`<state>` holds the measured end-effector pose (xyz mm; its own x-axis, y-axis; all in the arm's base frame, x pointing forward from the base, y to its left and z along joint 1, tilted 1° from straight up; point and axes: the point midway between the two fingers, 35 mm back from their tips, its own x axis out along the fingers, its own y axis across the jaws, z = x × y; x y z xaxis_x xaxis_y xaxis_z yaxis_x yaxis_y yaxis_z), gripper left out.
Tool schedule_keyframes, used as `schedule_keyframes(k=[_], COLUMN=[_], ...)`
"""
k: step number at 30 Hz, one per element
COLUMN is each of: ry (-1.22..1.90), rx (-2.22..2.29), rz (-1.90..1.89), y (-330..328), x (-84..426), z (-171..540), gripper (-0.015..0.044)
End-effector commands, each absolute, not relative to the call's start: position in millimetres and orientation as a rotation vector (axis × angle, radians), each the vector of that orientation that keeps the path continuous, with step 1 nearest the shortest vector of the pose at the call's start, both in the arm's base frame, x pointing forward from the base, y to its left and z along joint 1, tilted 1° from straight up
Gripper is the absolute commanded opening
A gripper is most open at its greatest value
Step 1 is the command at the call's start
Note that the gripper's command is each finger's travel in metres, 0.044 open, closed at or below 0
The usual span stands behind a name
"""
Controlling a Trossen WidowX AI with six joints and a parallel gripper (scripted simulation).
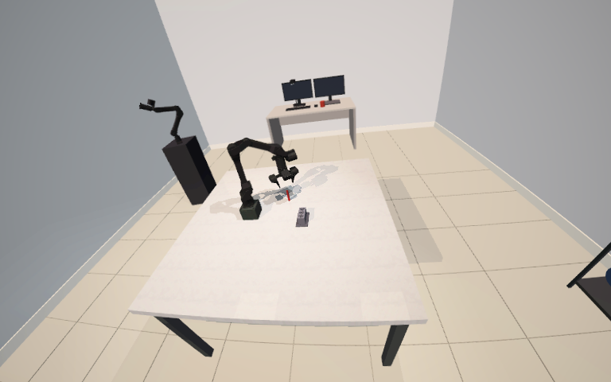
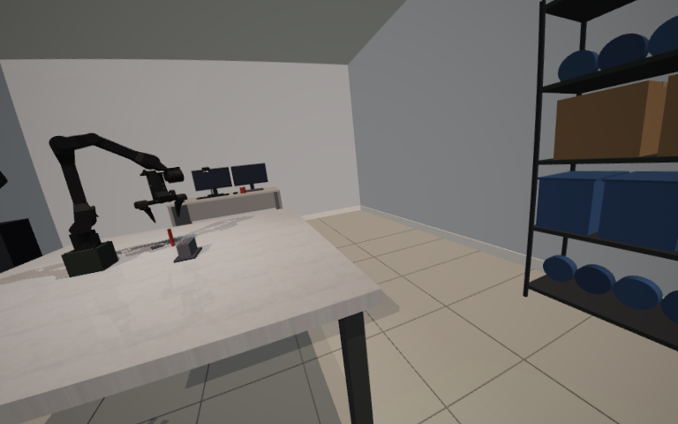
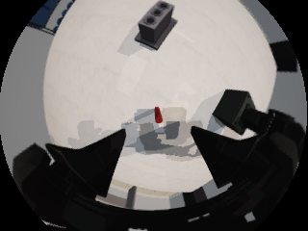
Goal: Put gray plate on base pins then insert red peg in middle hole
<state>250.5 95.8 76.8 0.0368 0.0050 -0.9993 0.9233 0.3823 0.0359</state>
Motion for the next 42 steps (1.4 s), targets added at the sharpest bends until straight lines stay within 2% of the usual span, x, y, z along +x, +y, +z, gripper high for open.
schedule_keyframes(k=[1,42], ry=[1.352,1.352], rx=[0.927,0.927], rz=[-0.909,-0.909], y=[94.8,97.7], x=[247.5,248.9], z=[64.3,-0.6], gripper=[0.0440,0.0440])
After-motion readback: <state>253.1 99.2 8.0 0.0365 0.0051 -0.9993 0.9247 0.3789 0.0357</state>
